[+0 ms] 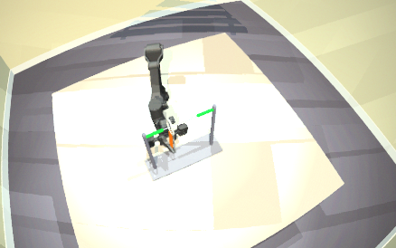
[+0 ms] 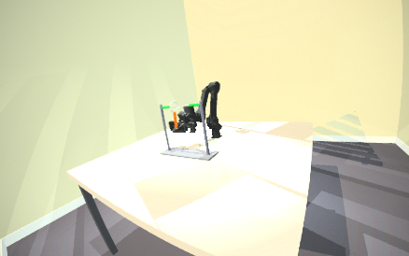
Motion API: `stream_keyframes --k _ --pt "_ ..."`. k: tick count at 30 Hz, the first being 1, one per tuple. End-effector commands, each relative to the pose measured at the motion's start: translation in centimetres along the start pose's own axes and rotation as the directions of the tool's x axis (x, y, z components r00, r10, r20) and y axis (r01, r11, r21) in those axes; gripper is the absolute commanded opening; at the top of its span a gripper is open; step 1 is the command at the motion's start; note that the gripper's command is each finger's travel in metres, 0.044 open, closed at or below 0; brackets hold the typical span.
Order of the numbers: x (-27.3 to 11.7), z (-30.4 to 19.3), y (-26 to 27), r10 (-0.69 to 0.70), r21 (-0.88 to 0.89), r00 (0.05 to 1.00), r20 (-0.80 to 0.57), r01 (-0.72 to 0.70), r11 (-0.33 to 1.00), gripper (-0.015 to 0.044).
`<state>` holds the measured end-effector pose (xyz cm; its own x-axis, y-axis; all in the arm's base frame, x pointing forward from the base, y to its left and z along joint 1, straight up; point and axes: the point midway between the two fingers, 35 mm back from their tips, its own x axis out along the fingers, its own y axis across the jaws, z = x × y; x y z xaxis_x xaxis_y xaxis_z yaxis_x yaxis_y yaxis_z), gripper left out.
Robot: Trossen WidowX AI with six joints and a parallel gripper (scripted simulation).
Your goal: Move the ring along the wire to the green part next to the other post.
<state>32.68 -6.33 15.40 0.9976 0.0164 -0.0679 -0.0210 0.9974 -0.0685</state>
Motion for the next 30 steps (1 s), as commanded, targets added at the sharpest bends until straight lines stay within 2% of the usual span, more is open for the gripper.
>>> stream_keyframes --k 1,18,30 --pt "0.0 0.0 0.1 -0.008 -0.021 1.000 0.000 0.008 1.000 -0.0150" --pt "0.0 -0.1 1.1 -0.015 -0.071 1.000 0.001 0.015 0.997 -0.0150" --pt "0.1 -0.2 2.8 -0.006 -0.030 1.000 0.002 0.007 1.000 -0.0150"
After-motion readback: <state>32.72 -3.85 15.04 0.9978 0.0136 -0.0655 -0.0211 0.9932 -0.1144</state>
